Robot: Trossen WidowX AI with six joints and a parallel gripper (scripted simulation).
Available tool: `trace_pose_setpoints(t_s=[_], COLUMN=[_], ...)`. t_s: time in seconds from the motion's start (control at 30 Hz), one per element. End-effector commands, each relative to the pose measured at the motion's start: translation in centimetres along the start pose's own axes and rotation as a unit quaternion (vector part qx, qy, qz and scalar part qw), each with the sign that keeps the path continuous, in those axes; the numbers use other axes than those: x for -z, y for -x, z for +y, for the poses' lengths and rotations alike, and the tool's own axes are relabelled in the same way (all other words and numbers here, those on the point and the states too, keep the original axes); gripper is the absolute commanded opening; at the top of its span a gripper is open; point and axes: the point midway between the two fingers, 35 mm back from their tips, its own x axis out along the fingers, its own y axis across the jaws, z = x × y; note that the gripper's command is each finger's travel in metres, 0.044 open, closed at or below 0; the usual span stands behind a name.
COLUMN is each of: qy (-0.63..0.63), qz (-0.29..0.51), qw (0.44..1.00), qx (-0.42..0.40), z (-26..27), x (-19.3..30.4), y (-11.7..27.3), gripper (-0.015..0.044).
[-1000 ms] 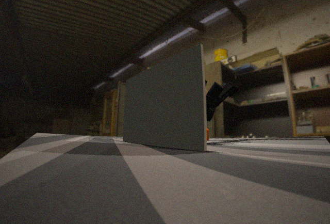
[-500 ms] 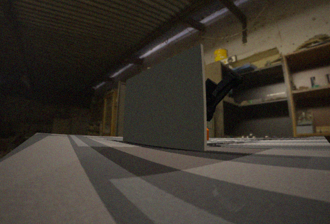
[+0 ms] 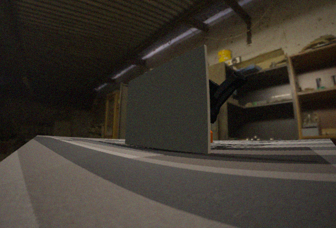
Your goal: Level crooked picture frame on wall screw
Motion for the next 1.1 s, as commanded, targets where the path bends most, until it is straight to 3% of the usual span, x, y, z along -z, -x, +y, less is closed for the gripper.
trace_pose_setpoints(t_s=[0.0, 1.07], qy=[0.001, 0.001], qz=[0.0, 0.001], qw=[1.0, 1.0], qx=[0.0, -0.001], z=[0.0, 0.0], x=[0.0, 0.0], y=[-0.1, -4.1], gripper=[0.026, 0.026])
